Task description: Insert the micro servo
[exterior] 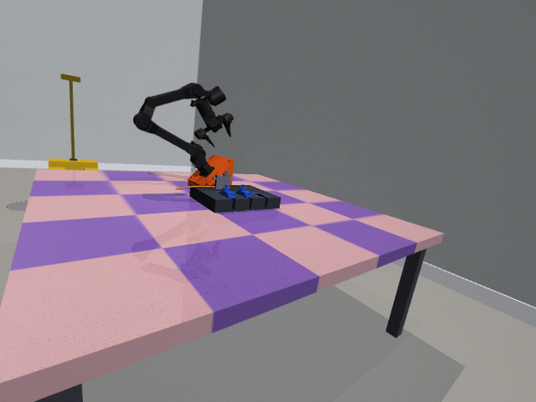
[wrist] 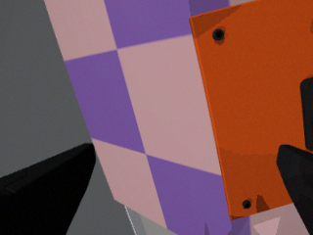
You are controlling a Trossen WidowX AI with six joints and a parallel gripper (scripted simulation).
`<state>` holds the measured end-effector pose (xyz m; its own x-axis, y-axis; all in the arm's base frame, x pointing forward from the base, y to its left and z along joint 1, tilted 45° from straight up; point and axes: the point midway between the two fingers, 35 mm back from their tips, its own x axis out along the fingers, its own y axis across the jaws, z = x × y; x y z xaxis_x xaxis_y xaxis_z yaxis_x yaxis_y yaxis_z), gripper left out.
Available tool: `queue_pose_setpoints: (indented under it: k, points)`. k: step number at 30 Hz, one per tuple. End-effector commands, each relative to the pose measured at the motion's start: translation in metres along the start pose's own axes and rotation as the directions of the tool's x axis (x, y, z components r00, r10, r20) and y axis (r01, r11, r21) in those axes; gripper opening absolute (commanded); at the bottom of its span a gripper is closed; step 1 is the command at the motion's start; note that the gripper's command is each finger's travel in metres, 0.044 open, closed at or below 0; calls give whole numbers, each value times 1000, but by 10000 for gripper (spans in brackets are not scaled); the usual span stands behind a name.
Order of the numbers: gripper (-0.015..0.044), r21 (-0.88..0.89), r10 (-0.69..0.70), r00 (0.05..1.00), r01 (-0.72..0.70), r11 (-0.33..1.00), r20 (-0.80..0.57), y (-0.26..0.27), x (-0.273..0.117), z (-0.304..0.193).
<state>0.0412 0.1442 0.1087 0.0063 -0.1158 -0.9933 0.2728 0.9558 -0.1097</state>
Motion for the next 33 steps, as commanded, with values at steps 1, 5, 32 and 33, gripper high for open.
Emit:
queue_pose_setpoints:
  k: [1, 5, 32, 33]
  points:
    - [440, 131, -29, 999, 24, 991, 36, 2, 1, 15]
    - [440, 250, -62, 996, 43, 967, 67, 2, 3, 30]
    - [440, 896, -365, 913, -2, 445, 183, -26, 13, 132]
    - [440, 909, -378, 907, -10, 417, 184, -28, 14, 136]
